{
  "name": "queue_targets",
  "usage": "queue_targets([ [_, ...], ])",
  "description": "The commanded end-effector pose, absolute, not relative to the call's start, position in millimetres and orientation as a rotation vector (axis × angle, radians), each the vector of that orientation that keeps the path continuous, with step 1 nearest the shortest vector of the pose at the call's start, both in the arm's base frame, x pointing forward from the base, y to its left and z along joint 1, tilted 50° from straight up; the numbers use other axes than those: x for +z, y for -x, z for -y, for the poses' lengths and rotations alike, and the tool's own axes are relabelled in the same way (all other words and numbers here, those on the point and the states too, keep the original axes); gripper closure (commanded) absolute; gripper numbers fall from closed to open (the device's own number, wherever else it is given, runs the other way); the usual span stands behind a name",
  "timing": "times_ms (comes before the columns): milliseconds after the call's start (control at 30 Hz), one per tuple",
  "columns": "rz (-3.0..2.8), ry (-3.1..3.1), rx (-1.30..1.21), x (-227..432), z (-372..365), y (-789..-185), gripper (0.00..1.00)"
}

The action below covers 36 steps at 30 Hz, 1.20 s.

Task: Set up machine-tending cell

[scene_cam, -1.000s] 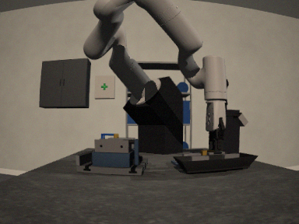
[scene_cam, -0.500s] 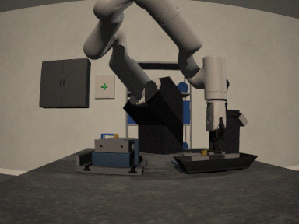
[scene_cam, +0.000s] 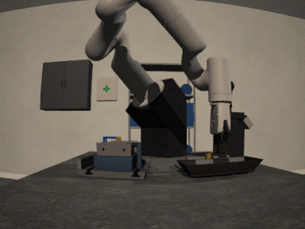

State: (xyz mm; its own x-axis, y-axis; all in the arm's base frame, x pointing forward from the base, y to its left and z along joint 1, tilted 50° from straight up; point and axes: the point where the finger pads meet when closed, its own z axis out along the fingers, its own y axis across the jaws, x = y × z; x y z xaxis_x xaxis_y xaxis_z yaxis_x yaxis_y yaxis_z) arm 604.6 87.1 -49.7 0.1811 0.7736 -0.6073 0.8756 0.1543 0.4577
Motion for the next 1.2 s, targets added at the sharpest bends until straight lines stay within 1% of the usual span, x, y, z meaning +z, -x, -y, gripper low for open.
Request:
queue_targets([
  [0,-1.601,-1.627,-0.153,-49.3,-87.8,-604.9,0.31],
  [1167,-1.601,-1.627,-0.153,-55.5,-81.9,-609.2,0.31],
])
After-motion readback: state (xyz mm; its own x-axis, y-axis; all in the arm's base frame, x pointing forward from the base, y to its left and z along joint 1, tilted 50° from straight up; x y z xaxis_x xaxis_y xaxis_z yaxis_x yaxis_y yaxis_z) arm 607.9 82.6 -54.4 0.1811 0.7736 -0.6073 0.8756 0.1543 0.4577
